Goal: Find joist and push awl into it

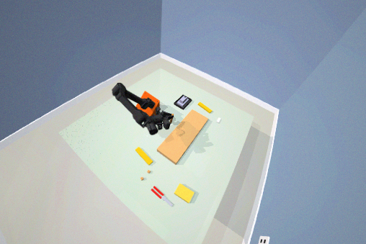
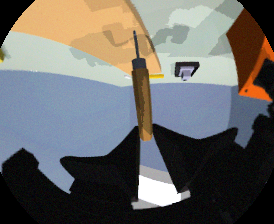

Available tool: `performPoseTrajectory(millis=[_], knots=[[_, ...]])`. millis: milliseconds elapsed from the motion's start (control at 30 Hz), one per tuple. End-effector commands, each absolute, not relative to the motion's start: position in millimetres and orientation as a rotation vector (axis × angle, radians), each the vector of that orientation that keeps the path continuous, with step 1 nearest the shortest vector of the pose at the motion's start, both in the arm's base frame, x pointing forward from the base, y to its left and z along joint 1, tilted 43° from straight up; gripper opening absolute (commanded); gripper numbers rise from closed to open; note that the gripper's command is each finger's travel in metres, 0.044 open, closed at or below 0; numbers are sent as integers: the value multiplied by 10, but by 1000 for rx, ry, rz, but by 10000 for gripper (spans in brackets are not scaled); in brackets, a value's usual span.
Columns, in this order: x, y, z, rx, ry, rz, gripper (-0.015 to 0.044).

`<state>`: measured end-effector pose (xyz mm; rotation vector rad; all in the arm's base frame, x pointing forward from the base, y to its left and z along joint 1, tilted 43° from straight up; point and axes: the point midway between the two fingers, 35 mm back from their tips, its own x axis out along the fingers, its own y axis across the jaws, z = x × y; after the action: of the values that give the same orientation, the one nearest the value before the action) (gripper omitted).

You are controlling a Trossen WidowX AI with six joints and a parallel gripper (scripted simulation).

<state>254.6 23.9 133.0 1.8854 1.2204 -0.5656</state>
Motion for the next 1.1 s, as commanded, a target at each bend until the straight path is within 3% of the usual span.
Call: performPoseTrajectory(millis=[0, 1067], knots=[[2629, 278, 1343, 1877, 1265, -552, 0], [3357, 554, 948, 1824, 1641, -615, 0]])
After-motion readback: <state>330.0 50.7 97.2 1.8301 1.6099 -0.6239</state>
